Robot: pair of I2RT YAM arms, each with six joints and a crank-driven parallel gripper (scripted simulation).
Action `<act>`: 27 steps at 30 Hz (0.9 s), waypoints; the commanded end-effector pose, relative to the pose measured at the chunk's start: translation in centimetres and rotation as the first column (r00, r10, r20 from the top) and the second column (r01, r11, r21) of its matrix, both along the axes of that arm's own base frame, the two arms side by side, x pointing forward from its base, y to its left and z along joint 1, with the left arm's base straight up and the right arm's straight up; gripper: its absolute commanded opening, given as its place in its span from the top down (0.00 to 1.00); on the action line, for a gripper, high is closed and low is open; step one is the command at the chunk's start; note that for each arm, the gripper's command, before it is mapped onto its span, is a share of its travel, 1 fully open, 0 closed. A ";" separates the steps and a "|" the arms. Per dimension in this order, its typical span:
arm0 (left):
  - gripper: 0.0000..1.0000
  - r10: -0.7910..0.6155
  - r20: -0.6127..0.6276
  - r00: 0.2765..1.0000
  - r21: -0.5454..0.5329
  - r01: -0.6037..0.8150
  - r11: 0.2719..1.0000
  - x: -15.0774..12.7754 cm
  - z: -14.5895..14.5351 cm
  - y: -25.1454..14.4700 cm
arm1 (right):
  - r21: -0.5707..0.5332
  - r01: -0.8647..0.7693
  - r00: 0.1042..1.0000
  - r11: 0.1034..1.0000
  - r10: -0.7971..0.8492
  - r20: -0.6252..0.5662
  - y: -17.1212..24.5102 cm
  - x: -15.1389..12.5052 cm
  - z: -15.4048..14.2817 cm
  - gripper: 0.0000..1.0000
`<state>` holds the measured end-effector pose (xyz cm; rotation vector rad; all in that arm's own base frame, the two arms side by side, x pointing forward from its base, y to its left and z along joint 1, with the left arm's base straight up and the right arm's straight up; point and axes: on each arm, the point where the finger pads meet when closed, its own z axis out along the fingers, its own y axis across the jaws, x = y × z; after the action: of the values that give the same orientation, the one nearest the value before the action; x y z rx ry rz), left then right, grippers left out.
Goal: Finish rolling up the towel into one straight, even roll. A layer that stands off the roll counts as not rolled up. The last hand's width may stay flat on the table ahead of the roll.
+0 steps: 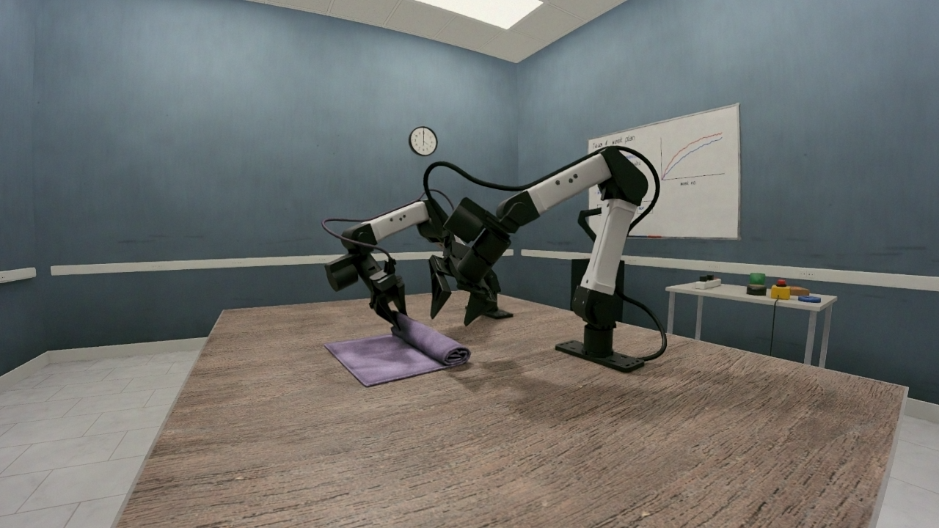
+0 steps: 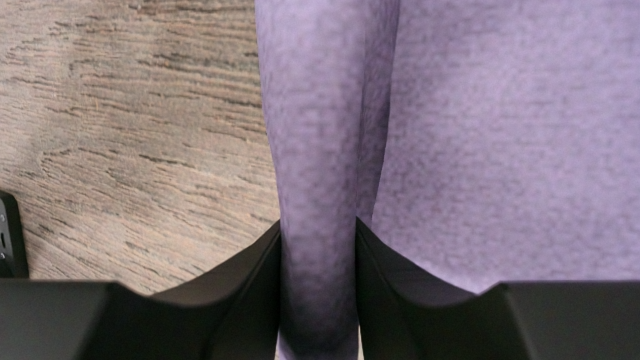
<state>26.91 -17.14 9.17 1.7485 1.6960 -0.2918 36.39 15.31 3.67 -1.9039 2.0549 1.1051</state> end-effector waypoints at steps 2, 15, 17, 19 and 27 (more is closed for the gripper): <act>0.02 -0.021 0.039 0.999 -0.025 0.022 0.999 0.9 -0.5 -0.6 | 0.004 -0.055 0.992 0.998 0.055 -0.116 0.0 -0.2 -0.7 0.71; 0.02 -0.028 0.039 0.999 -0.025 0.029 0.999 0.9 -6.1 -0.6 | 0.004 -0.055 0.992 0.998 0.055 -0.116 0.0 -0.2 -0.7 0.71; 0.02 -0.028 0.039 0.999 -0.025 0.029 0.999 1.3 -5.9 -0.8 | 0.004 -0.055 0.992 0.998 0.055 -0.116 0.0 -0.2 -0.7 0.71; 0.02 -0.028 0.039 0.999 -0.025 0.029 0.999 2.0 -5.6 -1.2 | 0.004 -0.055 0.992 0.998 0.055 -0.116 0.0 -0.2 -0.7 0.71; 0.19 -0.028 0.039 0.999 -0.025 0.029 0.999 2.9 -4.8 -1.6 | 0.004 -0.055 0.992 0.998 0.055 -0.116 0.0 -0.2 -0.7 0.71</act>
<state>28.56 -18.07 3.38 1.7717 1.6745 -0.2983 36.39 15.31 3.67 -1.9035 2.0548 1.1058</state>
